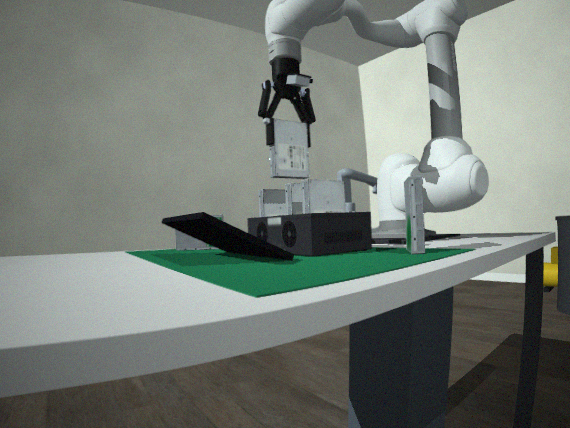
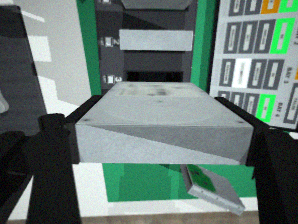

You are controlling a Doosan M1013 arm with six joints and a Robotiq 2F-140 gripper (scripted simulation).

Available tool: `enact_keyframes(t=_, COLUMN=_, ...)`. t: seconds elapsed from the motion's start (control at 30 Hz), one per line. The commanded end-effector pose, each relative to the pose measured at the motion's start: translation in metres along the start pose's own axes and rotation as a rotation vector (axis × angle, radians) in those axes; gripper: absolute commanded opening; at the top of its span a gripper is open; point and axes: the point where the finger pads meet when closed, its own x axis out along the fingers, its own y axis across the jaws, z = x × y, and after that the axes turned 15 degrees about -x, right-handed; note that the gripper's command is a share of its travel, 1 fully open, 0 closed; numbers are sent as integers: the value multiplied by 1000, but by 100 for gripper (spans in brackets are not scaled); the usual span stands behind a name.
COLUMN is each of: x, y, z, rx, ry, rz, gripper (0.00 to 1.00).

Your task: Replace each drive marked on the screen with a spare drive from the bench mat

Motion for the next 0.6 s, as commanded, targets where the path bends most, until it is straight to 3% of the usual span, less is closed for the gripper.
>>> enact_keyframes(t=0.0, x=-1, y=0, z=0, rx=0, ry=0, rz=1, gripper=10)
enact_keyframes(t=0.57, x=-2, y=7, z=-5, rx=0, ry=0, rz=1, gripper=10)
